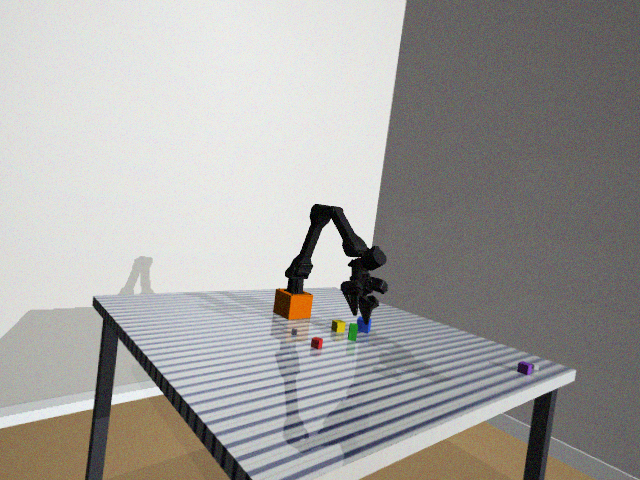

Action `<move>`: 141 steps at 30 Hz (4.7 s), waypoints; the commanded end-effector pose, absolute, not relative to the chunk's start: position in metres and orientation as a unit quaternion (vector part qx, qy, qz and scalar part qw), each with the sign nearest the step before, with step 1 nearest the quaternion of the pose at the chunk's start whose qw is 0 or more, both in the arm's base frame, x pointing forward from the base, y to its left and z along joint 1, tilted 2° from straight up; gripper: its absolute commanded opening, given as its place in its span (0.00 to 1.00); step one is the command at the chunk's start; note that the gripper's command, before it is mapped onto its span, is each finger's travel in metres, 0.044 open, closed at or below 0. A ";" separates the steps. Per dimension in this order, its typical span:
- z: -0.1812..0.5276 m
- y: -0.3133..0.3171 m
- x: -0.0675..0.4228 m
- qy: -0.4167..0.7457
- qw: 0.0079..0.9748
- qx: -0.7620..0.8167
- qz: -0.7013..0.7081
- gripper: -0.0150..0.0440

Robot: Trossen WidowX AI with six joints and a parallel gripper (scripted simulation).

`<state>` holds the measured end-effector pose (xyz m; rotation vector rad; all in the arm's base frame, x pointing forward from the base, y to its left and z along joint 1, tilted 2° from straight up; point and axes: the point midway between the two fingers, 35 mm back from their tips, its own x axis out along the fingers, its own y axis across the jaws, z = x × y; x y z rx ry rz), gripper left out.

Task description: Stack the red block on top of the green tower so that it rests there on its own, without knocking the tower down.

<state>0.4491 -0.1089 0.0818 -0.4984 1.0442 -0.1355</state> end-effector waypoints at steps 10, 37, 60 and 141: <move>0.045 -0.170 0.342 0.672 0.723 -0.129 0.094 1.00; -0.005 -0.177 0.342 0.676 0.719 -0.121 0.102 1.00; -0.033 -0.177 0.343 0.677 0.719 -0.121 0.102 1.00; 0.084 -0.089 0.348 0.676 0.720 -0.118 0.104 0.25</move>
